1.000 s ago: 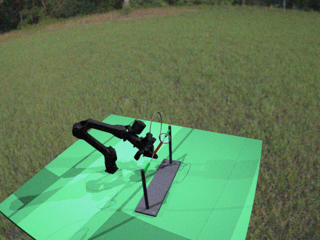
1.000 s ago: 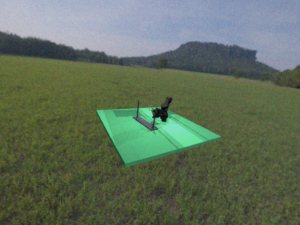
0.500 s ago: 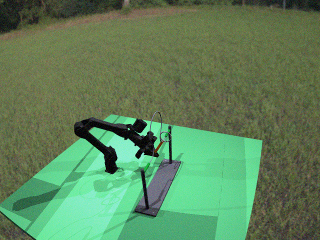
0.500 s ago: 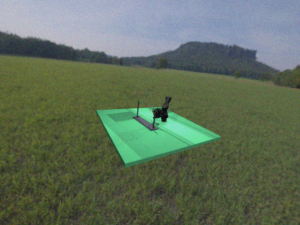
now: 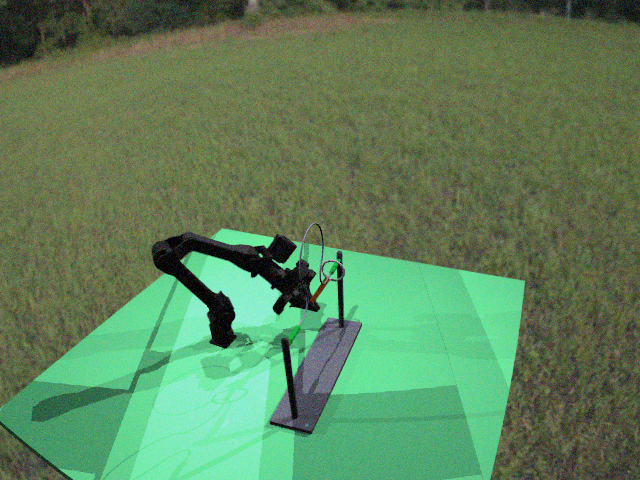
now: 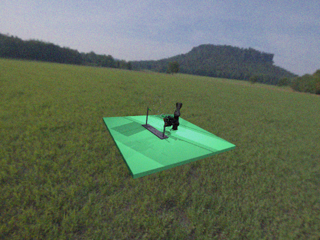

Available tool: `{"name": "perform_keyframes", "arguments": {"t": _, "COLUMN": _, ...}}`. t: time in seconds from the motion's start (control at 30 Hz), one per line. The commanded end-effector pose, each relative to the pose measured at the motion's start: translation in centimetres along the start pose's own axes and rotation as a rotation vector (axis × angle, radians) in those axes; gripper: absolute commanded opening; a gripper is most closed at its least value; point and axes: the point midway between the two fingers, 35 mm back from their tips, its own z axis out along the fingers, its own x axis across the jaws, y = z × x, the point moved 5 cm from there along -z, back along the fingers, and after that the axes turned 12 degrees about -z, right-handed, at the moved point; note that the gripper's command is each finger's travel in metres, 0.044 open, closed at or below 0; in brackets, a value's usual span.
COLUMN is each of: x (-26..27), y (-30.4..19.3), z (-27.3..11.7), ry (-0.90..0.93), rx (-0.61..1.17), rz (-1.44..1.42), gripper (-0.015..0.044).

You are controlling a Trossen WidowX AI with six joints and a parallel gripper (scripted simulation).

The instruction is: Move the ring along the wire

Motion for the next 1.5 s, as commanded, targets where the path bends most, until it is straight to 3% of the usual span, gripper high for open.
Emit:
{"name": "perform_keyframes", "arguments": {"t": 0.0, "x": 0.4, "y": 0.1, "z": -0.1, "ry": -0.003, "rx": -0.001, "rz": 0.001, "gripper": -0.015}}
{"name": "perform_keyframes", "arguments": {"t": 1.37, "x": 1.0, "y": -1.6, "z": 1.1, "ry": -0.003, "rx": -0.001, "rz": 0.001, "gripper": -0.015}}
{"name": "perform_keyframes", "arguments": {"t": 1.47, "x": 1.1, "y": -1.5, "z": 1.0, "ry": 0.002, "rx": -0.002, "rz": -0.001, "gripper": -0.0071}}
